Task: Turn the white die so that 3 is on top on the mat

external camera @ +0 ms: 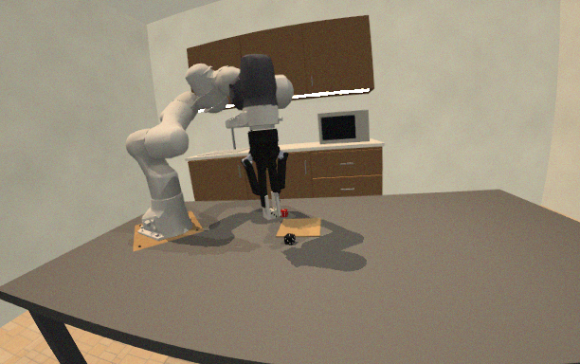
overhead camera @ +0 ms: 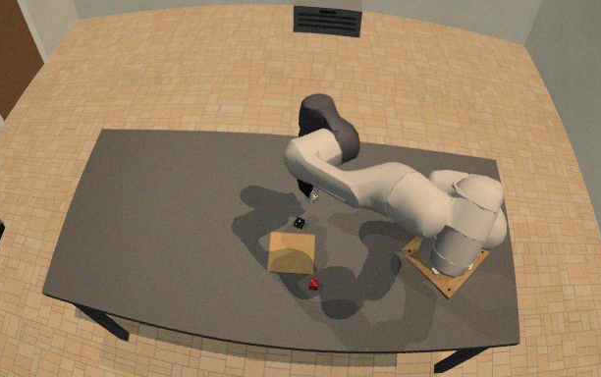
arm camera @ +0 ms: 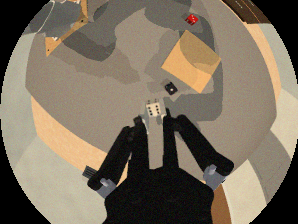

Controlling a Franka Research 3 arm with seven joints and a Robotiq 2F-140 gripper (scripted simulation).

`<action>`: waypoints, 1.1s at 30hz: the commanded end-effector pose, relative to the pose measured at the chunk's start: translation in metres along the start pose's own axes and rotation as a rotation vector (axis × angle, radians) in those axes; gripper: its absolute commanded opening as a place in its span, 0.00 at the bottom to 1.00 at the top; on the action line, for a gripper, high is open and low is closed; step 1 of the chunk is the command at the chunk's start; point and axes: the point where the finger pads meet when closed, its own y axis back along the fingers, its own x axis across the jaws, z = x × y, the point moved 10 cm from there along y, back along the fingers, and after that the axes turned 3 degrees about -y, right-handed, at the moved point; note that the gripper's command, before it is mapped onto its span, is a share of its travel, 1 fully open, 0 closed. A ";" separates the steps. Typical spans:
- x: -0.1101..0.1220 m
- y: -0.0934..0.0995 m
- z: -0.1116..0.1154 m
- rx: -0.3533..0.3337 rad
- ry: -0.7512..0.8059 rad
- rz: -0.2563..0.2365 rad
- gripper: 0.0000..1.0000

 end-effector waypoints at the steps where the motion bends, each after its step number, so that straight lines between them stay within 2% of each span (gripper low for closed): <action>1: 0.009 0.000 -0.001 -0.010 0.168 -0.008 0.13; 14: 0.043 -0.001 -0.014 -0.009 0.463 -0.010 0.13; 16: 0.043 -0.001 -0.014 -0.009 0.463 -0.010 0.13; 17: 0.049 -0.002 -0.017 -0.009 0.523 -0.010 0.13; 31: 0.085 -0.003 -0.035 -0.008 0.838 -0.011 0.13; 33: 0.085 -0.003 -0.035 -0.008 0.838 -0.011 0.13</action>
